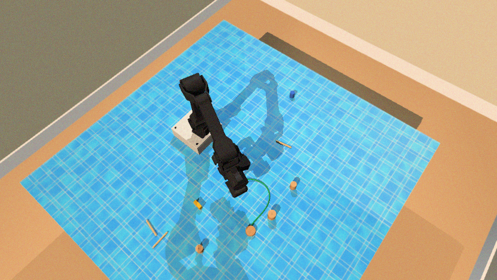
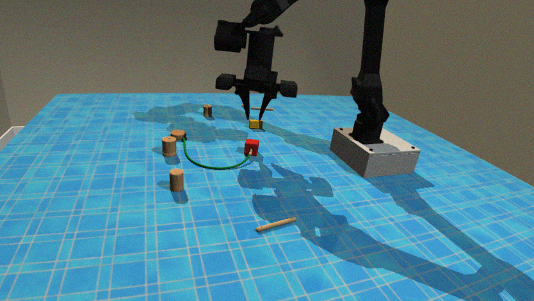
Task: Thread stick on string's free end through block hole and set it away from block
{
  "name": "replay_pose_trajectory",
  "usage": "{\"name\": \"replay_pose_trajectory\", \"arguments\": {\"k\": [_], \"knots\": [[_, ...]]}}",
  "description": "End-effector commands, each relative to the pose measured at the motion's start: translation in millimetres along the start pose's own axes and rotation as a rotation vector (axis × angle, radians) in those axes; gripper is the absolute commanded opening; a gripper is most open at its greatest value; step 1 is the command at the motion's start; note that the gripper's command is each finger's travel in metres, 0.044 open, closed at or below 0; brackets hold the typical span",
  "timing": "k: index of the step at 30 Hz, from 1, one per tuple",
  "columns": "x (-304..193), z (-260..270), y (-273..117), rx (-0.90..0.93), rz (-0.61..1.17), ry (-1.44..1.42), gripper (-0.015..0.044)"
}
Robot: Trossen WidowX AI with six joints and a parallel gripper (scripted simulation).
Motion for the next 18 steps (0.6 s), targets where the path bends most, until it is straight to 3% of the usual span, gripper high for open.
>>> {"name": "replay_pose_trajectory", "arguments": {"k": [1,18], "knots": [[-1,0,6,0.004,0.005,-0.004,0.0121],[-1,0,35,0.004,0.005,-0.004,0.0121]]}}
Point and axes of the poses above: the point midway between the two fingers, 35 mm back from their tips, its own y axis out along the fingers, its own z axis across the jaws, x = y × z, the point moved 4 cm from there along -y, back along the fingers, and after that the axes turned 14 degrees about -y, right-handed, at the moved point
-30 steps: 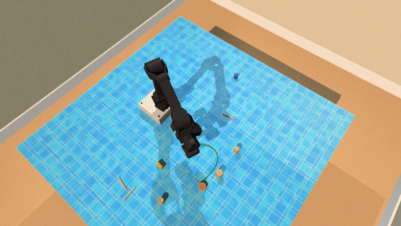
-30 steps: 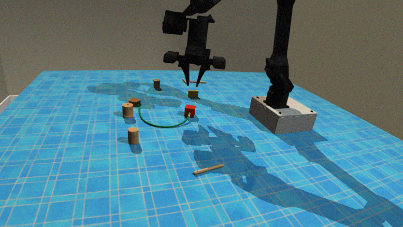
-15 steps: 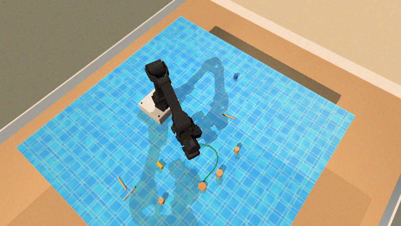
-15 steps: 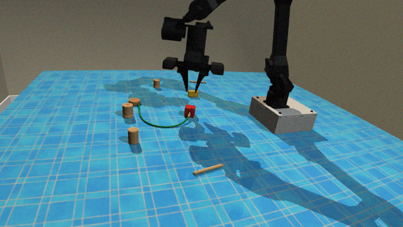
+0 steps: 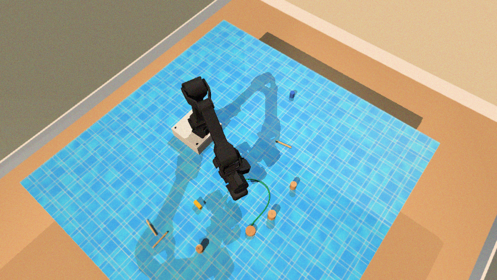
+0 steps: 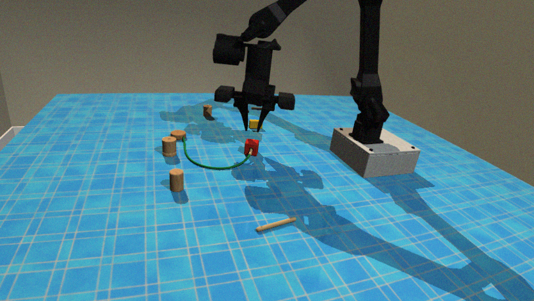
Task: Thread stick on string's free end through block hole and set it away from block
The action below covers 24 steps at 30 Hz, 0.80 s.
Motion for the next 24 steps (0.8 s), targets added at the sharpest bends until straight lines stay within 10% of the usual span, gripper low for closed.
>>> {"name": "replay_pose_trajectory", "arguments": {"k": [1,24], "knots": [[-1,1,6,0.004,0.005,-0.004,0.0121],[1,4,35,0.004,-0.001,0.0,0.0095]]}}
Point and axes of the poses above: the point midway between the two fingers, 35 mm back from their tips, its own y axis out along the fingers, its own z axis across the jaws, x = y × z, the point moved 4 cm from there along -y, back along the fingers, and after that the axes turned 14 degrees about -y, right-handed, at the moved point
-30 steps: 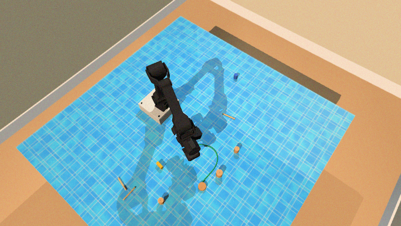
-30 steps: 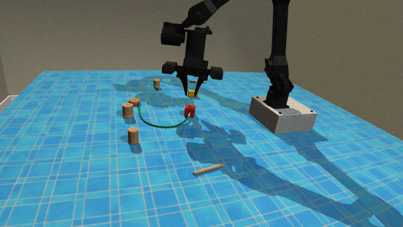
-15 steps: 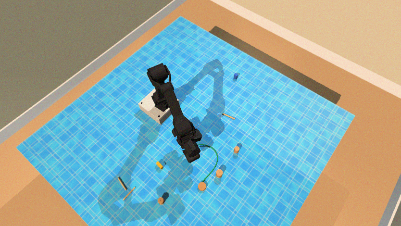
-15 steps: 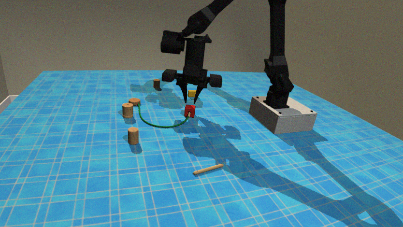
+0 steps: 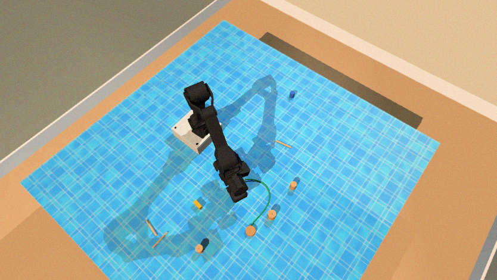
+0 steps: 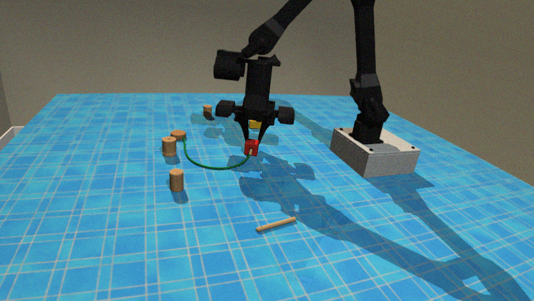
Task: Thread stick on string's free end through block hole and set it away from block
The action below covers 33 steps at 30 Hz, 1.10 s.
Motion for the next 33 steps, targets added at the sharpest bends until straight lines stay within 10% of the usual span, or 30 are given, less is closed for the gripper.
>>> {"name": "replay_pose_trajectory", "arguments": {"k": [1,4,33], "knots": [[0,0,0,0.0,0.0,0.0,0.0069],[0,0,0,0.0,0.0,0.0,0.0],[-20,5,2,-0.021,-0.097,0.022,0.0]]}}
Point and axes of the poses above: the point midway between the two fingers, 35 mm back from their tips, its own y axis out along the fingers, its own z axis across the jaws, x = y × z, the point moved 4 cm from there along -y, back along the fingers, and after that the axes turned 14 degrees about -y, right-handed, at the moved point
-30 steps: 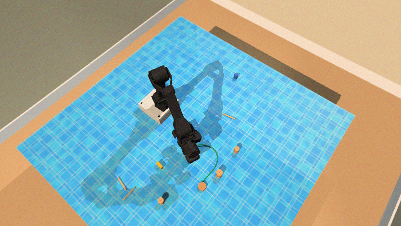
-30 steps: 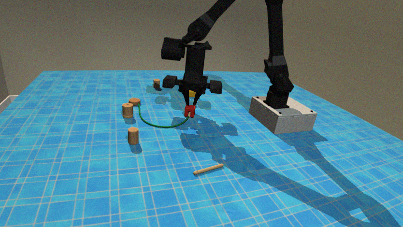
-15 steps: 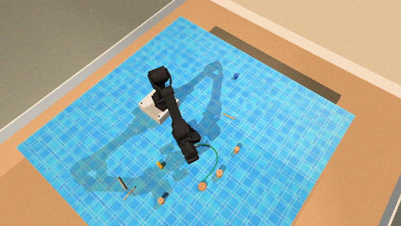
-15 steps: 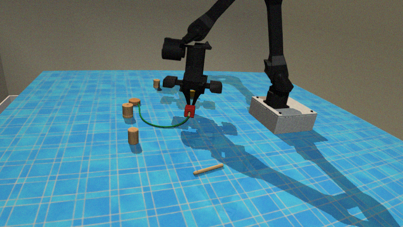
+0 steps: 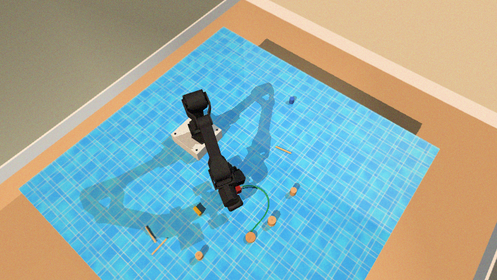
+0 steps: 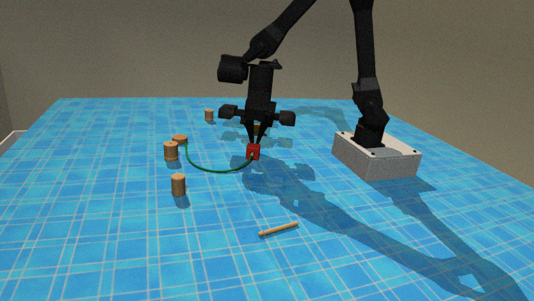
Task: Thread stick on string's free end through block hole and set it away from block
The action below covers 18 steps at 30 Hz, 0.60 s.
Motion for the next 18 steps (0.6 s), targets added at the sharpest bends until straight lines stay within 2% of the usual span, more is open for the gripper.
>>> {"name": "replay_pose_trajectory", "arguments": {"k": [1,18], "knots": [[-5,1,-1,-0.001,-0.005,-0.001,0.0],[-27,8,-3,-0.002,-0.002,-0.001,0.0]]}}
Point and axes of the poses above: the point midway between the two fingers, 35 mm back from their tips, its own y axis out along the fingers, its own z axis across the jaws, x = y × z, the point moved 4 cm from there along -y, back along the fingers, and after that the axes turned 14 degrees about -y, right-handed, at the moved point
